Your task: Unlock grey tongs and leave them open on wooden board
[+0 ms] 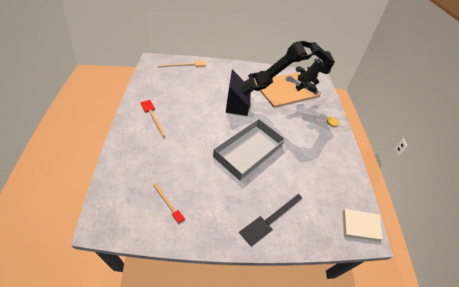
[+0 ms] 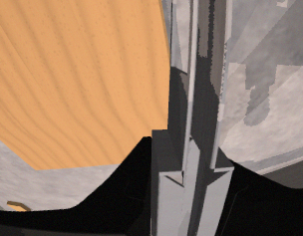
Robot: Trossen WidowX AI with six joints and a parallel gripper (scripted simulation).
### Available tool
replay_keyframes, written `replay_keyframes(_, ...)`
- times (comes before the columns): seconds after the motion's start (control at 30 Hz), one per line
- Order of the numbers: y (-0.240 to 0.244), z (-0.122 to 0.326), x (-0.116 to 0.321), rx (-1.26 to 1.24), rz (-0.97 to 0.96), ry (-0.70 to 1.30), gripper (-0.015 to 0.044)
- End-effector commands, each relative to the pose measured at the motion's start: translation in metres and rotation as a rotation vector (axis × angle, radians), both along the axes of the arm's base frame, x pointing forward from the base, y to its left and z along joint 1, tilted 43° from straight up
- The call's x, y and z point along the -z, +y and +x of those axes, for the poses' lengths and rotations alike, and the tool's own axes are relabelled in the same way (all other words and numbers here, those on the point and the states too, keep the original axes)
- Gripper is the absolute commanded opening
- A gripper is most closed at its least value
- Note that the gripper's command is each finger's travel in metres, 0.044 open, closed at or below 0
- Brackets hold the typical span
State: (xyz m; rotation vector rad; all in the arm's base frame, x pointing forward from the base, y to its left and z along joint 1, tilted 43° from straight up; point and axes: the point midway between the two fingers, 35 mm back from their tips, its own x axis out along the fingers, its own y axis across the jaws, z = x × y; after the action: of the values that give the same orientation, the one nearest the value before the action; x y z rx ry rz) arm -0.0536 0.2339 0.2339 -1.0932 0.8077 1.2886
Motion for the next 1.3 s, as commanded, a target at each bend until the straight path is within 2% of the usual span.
replay_keyframes(0.0, -0.001, -0.011, -0.002, -0.013, 0.018, -0.021, -0.015)
replay_keyframes(1.27, -0.041, -0.126, -0.009, -0.196, 0.279, -0.128, -0.015)
